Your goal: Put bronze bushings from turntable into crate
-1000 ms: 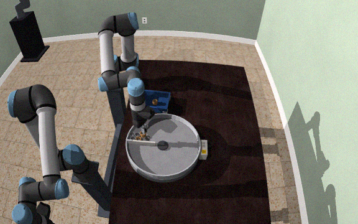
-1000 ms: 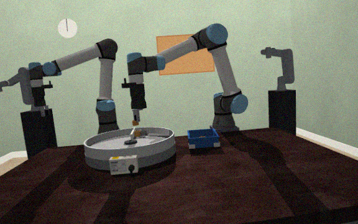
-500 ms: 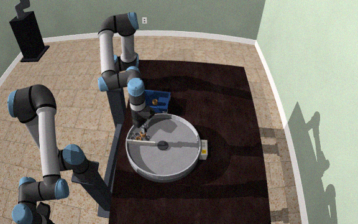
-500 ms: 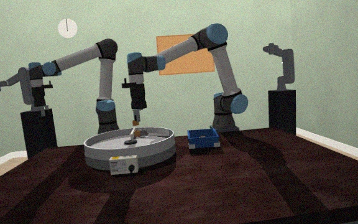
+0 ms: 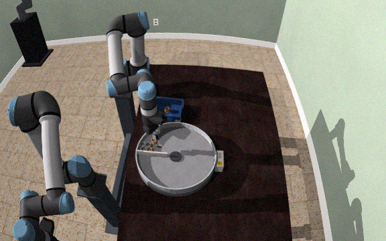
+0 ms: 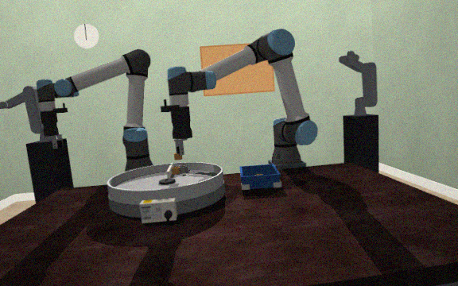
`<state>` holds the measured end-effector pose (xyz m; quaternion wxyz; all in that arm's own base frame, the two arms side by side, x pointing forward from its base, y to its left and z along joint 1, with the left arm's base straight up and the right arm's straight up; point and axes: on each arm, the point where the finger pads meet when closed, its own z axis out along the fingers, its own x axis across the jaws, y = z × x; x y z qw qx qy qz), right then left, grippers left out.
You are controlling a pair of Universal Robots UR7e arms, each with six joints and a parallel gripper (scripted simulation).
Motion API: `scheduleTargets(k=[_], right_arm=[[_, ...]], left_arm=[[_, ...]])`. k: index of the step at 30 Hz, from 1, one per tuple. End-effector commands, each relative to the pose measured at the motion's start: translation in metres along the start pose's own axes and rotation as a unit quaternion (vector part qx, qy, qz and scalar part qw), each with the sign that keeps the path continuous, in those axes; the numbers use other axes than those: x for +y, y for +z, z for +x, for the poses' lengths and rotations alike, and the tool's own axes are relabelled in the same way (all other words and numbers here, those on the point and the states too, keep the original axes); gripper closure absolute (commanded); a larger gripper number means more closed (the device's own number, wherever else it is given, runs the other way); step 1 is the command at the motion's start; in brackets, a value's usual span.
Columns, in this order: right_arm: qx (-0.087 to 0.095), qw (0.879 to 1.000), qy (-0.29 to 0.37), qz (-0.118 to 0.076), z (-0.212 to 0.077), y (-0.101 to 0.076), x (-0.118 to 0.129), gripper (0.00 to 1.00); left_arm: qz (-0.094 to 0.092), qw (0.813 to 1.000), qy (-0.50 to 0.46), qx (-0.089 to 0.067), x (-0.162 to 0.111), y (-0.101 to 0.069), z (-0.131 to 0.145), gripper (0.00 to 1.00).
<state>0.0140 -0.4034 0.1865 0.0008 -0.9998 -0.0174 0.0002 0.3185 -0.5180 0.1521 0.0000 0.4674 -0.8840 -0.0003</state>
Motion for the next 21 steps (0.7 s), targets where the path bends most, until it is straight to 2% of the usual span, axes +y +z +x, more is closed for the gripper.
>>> scheduleTargets(k=[1, 12, 14, 21], right_arm=[[0.0, 1.0, 0.0, -0.001, 0.0, -0.001, 0.0, 0.0], [0.0, 1.0, 0.0, -0.001, 0.0, -0.001, 0.0, 0.0], [0.0, 1.0, 0.0, -0.001, 0.0, -0.001, 0.0, 0.0], [0.0, 1.0, 0.0, -0.001, 0.0, -0.001, 0.0, 0.0]], left_arm=[[0.001, 1.0, 0.0, 0.001, 0.007, -0.001, -0.009, 1.0], [0.001, 1.0, 0.0, 0.001, 0.038, -0.001, -0.05, 1.0], [0.001, 1.0, 0.0, 0.001, 0.038, -0.001, -0.05, 1.0], [0.001, 1.0, 0.0, 0.001, 0.064, -0.001, -0.085, 1.0]])
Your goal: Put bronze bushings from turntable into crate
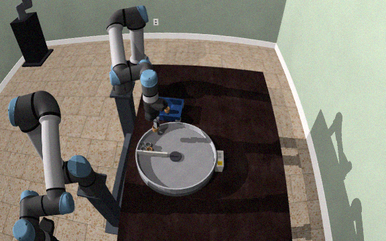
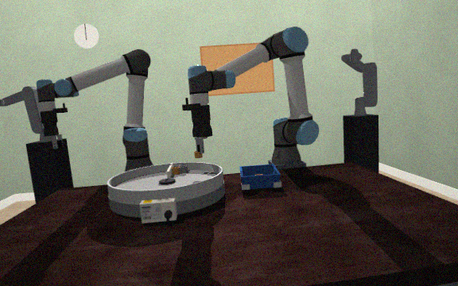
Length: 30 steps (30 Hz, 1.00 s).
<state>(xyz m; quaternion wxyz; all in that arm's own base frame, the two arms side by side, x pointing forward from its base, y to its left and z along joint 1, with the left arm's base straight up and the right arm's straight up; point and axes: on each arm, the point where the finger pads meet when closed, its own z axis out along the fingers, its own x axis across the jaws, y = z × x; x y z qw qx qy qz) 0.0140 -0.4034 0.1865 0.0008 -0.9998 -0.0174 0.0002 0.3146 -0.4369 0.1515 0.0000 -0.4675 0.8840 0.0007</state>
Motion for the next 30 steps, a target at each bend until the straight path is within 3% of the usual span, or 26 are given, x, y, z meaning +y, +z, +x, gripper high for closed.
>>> scheduleTargets(k=[1, 23, 30], right_arm=[[0.0, 1.0, 0.0, -0.001, 0.0, -0.001, 0.0, 0.0], [0.0, 1.0, 0.0, -0.001, 0.0, -0.001, 0.0, 0.0], [0.0, 1.0, 0.0, -0.001, 0.0, -0.001, 0.0, 0.0]], left_arm=[[0.001, 1.0, 0.0, 0.001, 0.02, -0.001, -0.026, 1.0], [0.001, 1.0, 0.0, 0.001, 0.102, -0.001, -0.134, 1.0], [0.001, 1.0, 0.0, 0.001, 0.117, -0.001, -0.154, 1.0]])
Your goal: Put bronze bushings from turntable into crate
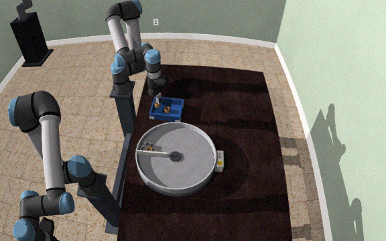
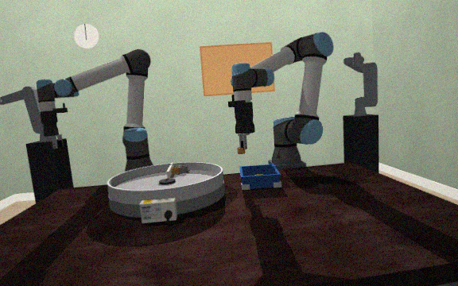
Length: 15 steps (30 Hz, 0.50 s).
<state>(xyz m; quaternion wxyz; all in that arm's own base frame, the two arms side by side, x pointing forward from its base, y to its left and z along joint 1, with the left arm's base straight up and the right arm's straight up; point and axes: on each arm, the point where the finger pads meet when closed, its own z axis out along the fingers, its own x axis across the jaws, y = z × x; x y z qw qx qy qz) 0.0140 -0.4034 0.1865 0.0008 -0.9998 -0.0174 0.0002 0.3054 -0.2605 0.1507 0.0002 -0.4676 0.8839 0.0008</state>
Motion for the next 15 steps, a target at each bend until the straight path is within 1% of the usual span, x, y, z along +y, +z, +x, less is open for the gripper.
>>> scheduleTargets(k=[1, 9, 15], right_arm=[[0.0, 1.0, 0.0, -0.001, 0.0, -0.001, 0.0, 0.0], [0.0, 1.0, 0.0, -0.001, 0.0, -0.001, 0.0, 0.0], [0.0, 1.0, 0.0, -0.001, 0.0, -0.001, 0.0, 0.0]], left_arm=[[0.001, 1.0, 0.0, 0.001, 0.013, -0.002, -0.017, 1.0], [0.001, 1.0, 0.0, 0.001, 0.03, -0.002, -0.039, 1.0], [0.001, 1.0, 0.0, 0.001, 0.034, -0.002, -0.045, 1.0]])
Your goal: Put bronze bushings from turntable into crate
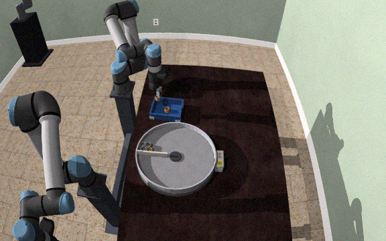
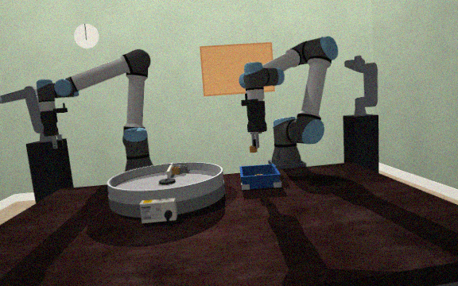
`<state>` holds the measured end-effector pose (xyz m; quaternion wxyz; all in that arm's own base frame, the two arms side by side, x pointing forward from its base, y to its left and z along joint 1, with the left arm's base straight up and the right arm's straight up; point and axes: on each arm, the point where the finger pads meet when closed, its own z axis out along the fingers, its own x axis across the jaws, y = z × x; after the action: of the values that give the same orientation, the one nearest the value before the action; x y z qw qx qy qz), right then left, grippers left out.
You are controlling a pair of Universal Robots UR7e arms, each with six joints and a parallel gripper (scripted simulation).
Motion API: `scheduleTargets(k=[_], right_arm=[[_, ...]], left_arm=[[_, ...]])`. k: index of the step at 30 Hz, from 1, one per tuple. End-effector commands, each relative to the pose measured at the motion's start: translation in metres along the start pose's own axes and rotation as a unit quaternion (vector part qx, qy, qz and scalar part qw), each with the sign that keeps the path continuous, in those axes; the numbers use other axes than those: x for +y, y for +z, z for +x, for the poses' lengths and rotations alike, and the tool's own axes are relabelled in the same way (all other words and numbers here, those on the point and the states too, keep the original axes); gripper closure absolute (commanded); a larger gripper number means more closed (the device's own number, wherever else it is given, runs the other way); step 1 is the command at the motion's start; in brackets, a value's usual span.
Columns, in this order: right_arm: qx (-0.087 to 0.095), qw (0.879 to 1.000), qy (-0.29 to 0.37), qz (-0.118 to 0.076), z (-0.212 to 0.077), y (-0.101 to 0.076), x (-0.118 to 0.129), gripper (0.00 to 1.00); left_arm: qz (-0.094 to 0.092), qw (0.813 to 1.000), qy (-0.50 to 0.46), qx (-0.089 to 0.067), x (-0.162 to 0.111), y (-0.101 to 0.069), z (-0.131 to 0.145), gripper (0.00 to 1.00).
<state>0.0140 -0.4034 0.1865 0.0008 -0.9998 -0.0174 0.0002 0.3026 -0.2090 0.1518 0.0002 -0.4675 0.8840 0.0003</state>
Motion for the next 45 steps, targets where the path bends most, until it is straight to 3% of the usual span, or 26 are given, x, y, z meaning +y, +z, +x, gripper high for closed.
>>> scheduleTargets(k=[1, 45], right_arm=[[0.0, 1.0, 0.0, -0.001, 0.0001, -0.0005, 0.0004, 0.0], [0.0, 1.0, 0.0, -0.001, 0.0001, -0.0005, 0.0004, 0.0]], left_arm=[[0.001, 1.0, 0.0, 0.0, 0.004, -0.0009, -0.0055, 1.0], [0.001, 1.0, 0.0, 0.0, 0.0072, -0.0009, -0.0097, 1.0]])
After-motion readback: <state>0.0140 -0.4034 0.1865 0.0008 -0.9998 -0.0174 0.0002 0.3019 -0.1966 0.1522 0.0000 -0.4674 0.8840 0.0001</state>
